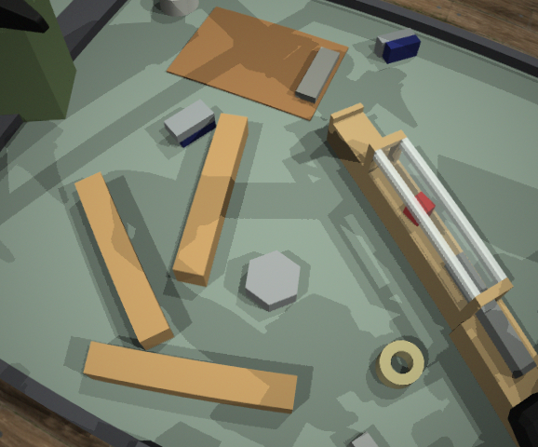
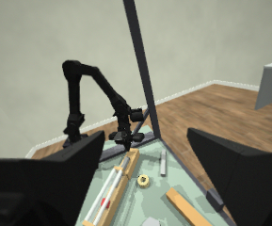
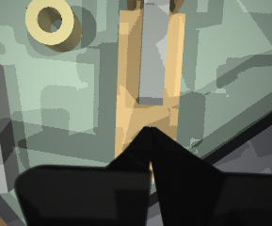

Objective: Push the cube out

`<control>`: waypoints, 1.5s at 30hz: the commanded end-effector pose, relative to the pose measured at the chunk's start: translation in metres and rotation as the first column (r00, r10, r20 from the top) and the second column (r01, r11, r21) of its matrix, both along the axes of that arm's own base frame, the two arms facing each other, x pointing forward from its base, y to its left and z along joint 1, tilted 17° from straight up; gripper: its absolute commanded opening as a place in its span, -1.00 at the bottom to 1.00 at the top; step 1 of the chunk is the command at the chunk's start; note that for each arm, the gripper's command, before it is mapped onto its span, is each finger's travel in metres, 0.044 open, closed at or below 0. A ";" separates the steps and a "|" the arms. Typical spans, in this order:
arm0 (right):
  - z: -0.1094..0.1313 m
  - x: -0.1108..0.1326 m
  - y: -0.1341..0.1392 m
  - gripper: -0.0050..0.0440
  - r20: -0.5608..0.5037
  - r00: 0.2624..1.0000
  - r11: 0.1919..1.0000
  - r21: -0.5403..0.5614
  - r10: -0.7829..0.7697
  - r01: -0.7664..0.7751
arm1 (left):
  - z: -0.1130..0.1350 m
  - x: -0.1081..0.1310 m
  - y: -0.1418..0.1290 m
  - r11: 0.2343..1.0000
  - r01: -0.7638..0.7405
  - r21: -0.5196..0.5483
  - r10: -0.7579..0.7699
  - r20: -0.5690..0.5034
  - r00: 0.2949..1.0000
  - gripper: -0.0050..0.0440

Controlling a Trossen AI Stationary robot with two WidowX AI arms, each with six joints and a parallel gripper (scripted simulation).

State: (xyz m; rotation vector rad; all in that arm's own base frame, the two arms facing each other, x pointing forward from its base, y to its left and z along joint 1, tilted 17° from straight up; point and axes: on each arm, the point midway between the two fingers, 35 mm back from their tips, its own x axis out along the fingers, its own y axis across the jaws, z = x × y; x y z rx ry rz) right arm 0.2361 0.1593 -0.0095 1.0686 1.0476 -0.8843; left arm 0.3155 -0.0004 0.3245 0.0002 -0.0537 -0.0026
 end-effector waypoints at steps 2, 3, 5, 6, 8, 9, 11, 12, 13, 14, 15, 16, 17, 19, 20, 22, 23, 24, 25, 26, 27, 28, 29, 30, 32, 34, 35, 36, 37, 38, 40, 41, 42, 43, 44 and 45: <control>-0.006 0.002 0.003 -0.80 0.004 1.000 1.000 0.003 0.005 -0.005 | 0.006 -0.002 0.000 1.000 -0.001 0.003 0.001 0.018 1.000 0.84; -0.008 0.002 0.003 -0.80 0.004 1.000 1.000 0.003 0.005 -0.005 | 0.006 -0.002 0.000 1.000 -0.001 0.003 0.001 0.018 1.000 0.84; -0.010 0.003 0.004 -0.80 0.004 1.000 1.000 0.003 0.005 -0.005 | 0.006 -0.002 0.000 1.000 -0.001 0.003 0.001 0.018 1.000 0.84; -0.011 0.003 0.004 -0.80 0.004 1.000 1.000 0.003 0.005 -0.005 | 0.006 -0.002 0.000 1.000 -0.001 0.003 0.001 0.018 1.000 0.84; -0.014 0.003 0.004 -0.80 0.004 1.000 1.000 0.003 0.005 -0.005 | 0.006 -0.002 0.000 1.000 -0.001 0.003 0.001 0.018 1.000 0.84; -0.014 0.003 0.004 -0.80 0.004 1.000 1.000 0.003 0.005 -0.005 | 0.006 -0.002 0.000 1.000 -0.001 0.003 0.001 0.018 1.000 0.84; -0.015 0.004 0.005 -0.80 0.004 1.000 1.000 0.003 0.006 -0.006 | 0.006 -0.002 0.000 1.000 -0.001 0.003 0.001 0.018 1.000 0.84; -0.016 0.004 0.005 -0.80 0.005 1.000 1.000 0.003 0.005 -0.005 | 0.006 -0.002 0.000 1.000 -0.001 0.003 0.001 0.018 1.000 0.84; -0.017 0.004 0.005 -0.80 0.005 1.000 1.000 0.003 0.005 -0.006 | 0.006 -0.002 0.000 1.000 -0.001 0.003 0.001 0.018 1.000 0.84; -0.019 0.004 0.005 -0.80 0.005 1.000 1.000 0.003 0.006 -0.006 | 0.006 -0.002 0.000 1.000 -0.001 0.003 0.001 0.018 1.000 0.84; -0.020 0.004 0.006 -0.80 0.005 1.000 1.000 0.003 0.005 -0.005 | 0.006 -0.002 0.000 1.000 -0.001 0.003 0.001 0.018 1.000 0.84; -0.021 0.005 0.006 -0.80 0.005 1.000 1.000 0.003 0.005 -0.005 | 0.006 -0.002 0.000 1.000 -0.001 0.003 0.001 0.018 1.000 0.84; -0.022 0.005 0.006 -0.80 0.005 1.000 1.000 0.004 0.005 -0.006 | 0.006 -0.002 0.000 1.000 -0.001 0.003 0.001 0.018 1.000 0.84; -0.024 0.005 0.007 -0.80 0.005 1.000 1.000 0.004 0.005 -0.005 | 0.006 -0.002 0.000 1.000 -0.001 0.003 0.001 0.018 1.000 0.84; -0.026 0.006 0.007 -0.80 0.005 1.000 1.000 0.004 0.005 -0.005 | 0.006 -0.002 0.000 1.000 -0.001 0.003 0.001 0.018 1.000 0.84; -0.028 0.006 0.007 -0.80 0.005 1.000 1.000 0.004 0.005 -0.005 | 0.006 -0.002 0.000 1.000 -0.001 0.003 0.001 0.018 1.000 0.84; -0.030 0.006 0.008 -0.80 0.005 1.000 1.000 0.005 0.005 -0.005 | 0.006 -0.002 0.000 1.000 -0.001 0.003 0.001 0.018 1.000 0.84; -0.030 0.007 0.008 -0.80 0.006 1.000 1.000 0.004 0.005 -0.005 | 0.006 -0.002 0.000 1.000 -0.001 0.003 0.001 0.018 1.000 0.84; -0.030 0.007 0.008 -0.80 0.006 1.000 1.000 0.004 0.005 -0.005 | 0.006 -0.002 0.000 1.000 -0.001 0.003 0.001 0.018 1.000 0.84; -0.030 0.007 0.008 -0.80 0.006 1.000 1.000 0.004 0.005 -0.005 | 0.006 -0.002 0.000 1.000 -0.001 0.003 0.001 0.018 1.000 0.84; -0.030 0.007 0.008 -0.80 0.006 1.000 1.000 0.004 0.005 -0.005 | 0.006 -0.002 0.000 1.000 -0.001 0.003 0.001 0.018 1.000 0.84; -0.030 0.007 0.008 -0.80 0.006 1.000 1.000 0.004 0.005 -0.005 | 0.006 -0.002 0.000 1.000 -0.001 0.003 0.001 0.018 1.000 0.84; -0.030 0.007 0.008 -0.80 0.006 1.000 1.000 0.005 0.005 -0.005 | 0.006 -0.002 0.000 1.000 -0.001 0.003 0.001 0.018 1.000 0.84; -0.030 0.007 0.008 -0.80 0.006 1.000 1.000 0.005 0.005 -0.005 | 0.006 -0.002 0.000 1.000 -0.001 0.003 0.001 0.018 1.000 0.84; -0.030 0.007 0.008 -0.80 0.006 1.000 1.000 0.005 0.005 -0.005 | 0.006 -0.002 0.000 1.000 -0.001 0.003 0.001 0.018 1.000 0.84; -0.030 0.007 0.008 -0.80 0.006 1.000 1.000 0.005 0.005 -0.005 | 0.006 -0.002 0.000 1.000 -0.001 0.003 0.001 0.018 1.000 0.84; -0.030 0.007 0.008 -0.80 0.006 1.000 1.000 0.005 0.005 -0.005 | 0.006 -0.002 0.000 1.000 -0.001 0.003 0.001 0.018 1.000 0.84; -0.030 0.007 0.008 -0.80 0.006 1.000 1.000 0.005 0.005 -0.005 | 0.006 -0.002 0.000 1.000 -0.001 0.003 0.001 0.018 1.000 0.84; -0.031 0.008 0.004 -0.80 0.006 1.000 1.000 0.004 0.005 -0.005 | 0.006 -0.002 0.000 1.000 -0.001 0.003 0.001 0.018 1.000 0.84; -0.031 0.008 0.003 -0.80 0.006 1.000 1.000 0.004 0.005 -0.005 | 0.006 -0.002 0.000 1.000 -0.001 0.003 0.001 0.018 1.000 0.84; -0.031 0.009 0.000 -0.80 0.005 1.000 1.000 0.004 0.006 -0.006 | 0.006 -0.002 0.000 1.000 -0.001 0.003 0.001 0.018 1.000 0.84; -0.031 0.009 -0.001 -0.80 0.005 1.000 1.000 0.004 0.006 -0.006 | 0.006 -0.002 0.000 1.000 -0.001 0.003 0.001 0.018 1.000 0.84; -0.031 0.008 0.002 -0.80 0.006 1.000 1.000 0.005 0.005 -0.005 | 0.006 -0.002 0.000 1.000 -0.001 0.003 0.001 0.018 1.000 0.84; -0.031 0.008 0.002 -0.80 0.006 1.000 1.000 0.005 0.005 -0.005 | 0.006 -0.002 0.000 1.000 -0.001 0.003 0.001 0.018 1.000 0.84; -0.031 0.008 0.002 -0.80 0.006 1.000 1.000 0.005 0.005 -0.005 | 0.006 -0.002 0.000 1.000 -0.001 0.003 0.001 0.018 1.000 0.84; -0.031 0.009 -0.002 -0.80 0.006 1.000 1.000 0.005 0.007 -0.007 | 0.006 -0.002 0.000 1.000 -0.001 0.003 0.001 0.018 1.000 0.84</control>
